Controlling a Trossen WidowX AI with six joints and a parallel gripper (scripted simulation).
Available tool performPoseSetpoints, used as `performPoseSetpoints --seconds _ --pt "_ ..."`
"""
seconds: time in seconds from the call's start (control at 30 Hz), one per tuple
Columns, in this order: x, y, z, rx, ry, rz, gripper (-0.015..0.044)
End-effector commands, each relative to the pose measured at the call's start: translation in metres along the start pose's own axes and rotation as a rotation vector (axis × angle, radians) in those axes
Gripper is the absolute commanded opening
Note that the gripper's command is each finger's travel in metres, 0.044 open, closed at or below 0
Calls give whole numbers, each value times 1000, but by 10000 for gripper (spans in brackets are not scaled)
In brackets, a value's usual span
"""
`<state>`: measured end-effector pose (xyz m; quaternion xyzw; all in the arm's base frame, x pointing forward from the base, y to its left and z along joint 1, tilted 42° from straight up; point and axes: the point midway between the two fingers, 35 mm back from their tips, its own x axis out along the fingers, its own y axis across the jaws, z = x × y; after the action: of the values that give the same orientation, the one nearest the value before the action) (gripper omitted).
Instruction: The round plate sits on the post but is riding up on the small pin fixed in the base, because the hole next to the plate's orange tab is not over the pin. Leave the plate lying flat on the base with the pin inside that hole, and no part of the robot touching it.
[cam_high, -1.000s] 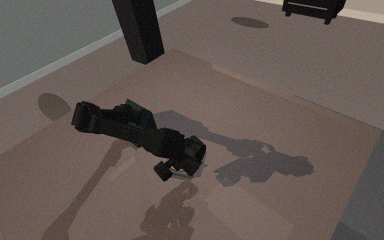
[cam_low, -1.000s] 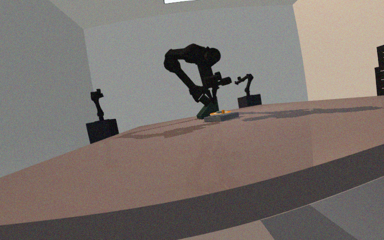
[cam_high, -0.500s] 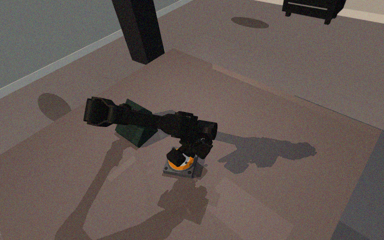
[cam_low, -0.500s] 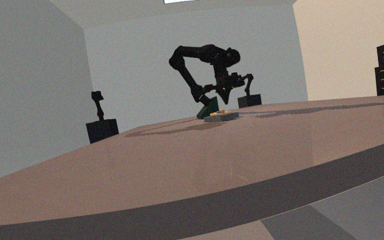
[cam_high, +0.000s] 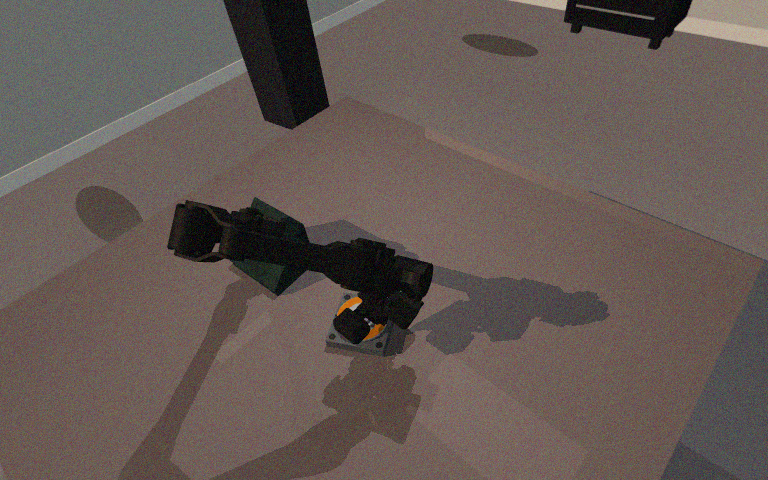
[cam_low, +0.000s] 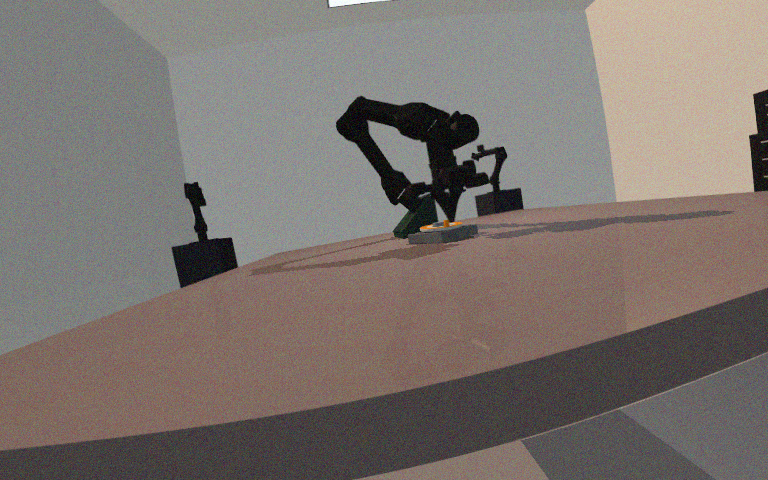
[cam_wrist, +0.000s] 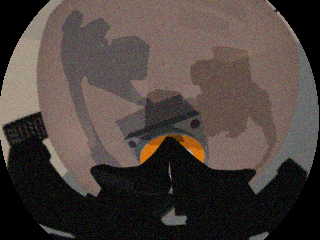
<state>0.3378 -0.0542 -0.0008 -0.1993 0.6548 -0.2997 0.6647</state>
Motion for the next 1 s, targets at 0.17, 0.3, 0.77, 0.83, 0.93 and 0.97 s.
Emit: performPoseSetpoints --seconds 0.17,0.3,0.77,0.83,0.93,0.97 --pt "1 -12 3 2 -2 -4 0" --pt "1 -16 2 2 -2 -4 0" --pt "1 -30 -1 2 -2 -5 0" --pt "1 -32 -1 2 -2 -5 0" --pt "1 -34 -3 2 -1 -5 0" --pt "1 -35 -3 2 -1 -5 0"
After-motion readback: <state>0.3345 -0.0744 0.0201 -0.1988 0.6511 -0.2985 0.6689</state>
